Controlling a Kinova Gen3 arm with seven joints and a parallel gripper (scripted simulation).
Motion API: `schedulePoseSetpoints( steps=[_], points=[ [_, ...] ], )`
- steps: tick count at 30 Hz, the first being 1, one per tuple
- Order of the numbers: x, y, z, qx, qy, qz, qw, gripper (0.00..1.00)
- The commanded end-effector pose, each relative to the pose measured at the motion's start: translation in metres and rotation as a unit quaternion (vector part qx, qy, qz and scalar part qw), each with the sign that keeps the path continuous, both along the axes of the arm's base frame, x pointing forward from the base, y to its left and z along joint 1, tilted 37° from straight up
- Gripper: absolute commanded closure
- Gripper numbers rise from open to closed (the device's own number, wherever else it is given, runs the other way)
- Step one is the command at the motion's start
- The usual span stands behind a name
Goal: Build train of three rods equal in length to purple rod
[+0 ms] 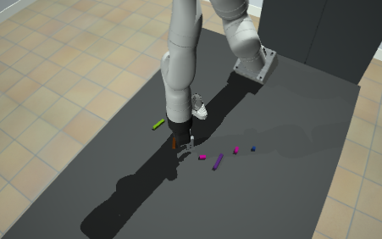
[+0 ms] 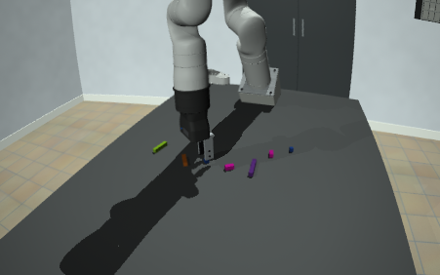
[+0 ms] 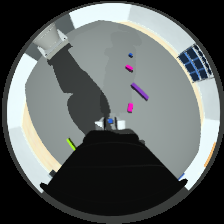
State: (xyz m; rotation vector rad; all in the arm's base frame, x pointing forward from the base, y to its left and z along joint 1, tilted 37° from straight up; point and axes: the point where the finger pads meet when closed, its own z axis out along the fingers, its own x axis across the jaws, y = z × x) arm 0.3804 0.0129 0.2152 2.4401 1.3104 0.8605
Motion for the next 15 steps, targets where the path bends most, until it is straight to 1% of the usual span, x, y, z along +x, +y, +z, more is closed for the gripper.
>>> schedulePoseSetpoints(
  steps=[1, 15],
  points=[
    [0.0004, 0.0, -0.0002, 0.0, 0.0, 0.0, 1.0, 0.46],
    [0.0074, 0.0007, -0.0095, 0.0, 0.0, 0.0, 1.0, 0.46]
  ],
)
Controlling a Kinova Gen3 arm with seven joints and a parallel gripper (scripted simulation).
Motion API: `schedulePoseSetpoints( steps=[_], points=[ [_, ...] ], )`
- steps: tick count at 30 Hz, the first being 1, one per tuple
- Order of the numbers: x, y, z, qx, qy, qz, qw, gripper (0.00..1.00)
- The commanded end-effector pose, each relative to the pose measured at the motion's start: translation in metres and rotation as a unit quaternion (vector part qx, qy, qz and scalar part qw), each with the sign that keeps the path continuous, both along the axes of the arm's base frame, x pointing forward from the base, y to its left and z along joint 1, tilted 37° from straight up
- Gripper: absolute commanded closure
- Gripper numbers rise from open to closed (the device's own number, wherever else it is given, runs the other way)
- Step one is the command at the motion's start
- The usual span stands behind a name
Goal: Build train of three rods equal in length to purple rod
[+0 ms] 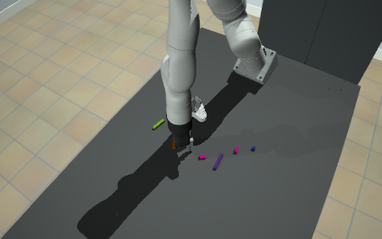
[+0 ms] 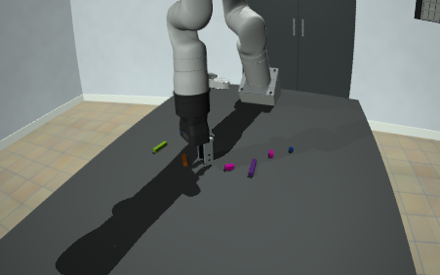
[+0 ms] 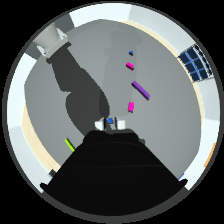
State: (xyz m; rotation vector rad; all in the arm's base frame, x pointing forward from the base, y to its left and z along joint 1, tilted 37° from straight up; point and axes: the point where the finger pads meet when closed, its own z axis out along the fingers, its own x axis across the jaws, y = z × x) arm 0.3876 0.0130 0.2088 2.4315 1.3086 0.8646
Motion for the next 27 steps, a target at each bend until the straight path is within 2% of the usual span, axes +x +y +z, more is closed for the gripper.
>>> schedulePoseSetpoints(
  steps=[1, 27],
  points=[
    [0.0007, 0.0006, -0.0038, 0.002, 0.003, 0.0, 1.0, 0.46],
    [0.003, 0.0009, -0.0069, 0.002, 0.003, 0.0, 1.0, 0.46]
  ],
)
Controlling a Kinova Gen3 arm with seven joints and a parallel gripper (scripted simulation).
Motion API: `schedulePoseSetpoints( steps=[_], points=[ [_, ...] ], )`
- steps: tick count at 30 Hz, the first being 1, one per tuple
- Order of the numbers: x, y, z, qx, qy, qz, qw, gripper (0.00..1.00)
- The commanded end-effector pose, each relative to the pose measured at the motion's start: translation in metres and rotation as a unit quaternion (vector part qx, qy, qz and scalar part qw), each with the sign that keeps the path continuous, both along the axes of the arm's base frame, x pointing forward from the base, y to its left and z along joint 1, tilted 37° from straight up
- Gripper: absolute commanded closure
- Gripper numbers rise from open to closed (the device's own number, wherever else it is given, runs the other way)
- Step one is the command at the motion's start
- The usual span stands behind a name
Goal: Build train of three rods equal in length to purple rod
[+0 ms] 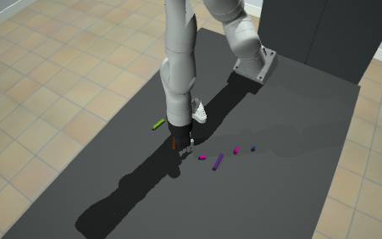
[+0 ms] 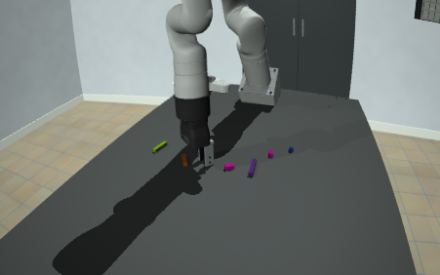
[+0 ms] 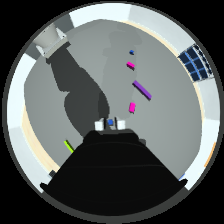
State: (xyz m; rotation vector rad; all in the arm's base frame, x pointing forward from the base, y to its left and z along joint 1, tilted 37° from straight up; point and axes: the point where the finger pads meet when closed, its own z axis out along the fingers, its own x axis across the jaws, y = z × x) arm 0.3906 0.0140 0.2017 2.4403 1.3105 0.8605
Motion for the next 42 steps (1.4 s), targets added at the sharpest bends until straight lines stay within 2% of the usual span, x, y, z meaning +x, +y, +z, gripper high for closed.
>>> schedulePoseSetpoints(
  steps=[1, 23, 24, 42],
  points=[
    [0.0001, -0.0001, 0.0003, 0.0, 0.0, 0.0, 1.0, 0.46],
    [0.0001, -0.0001, 0.0003, 0.0, 0.0, 0.0, 1.0, 0.46],
    [0.0001, -0.0001, 0.0003, 0.0, 0.0, 0.0, 1.0, 0.76],
    [0.0001, -0.0001, 0.0003, 0.0, 0.0, 0.0, 1.0, 0.76]
  ],
)
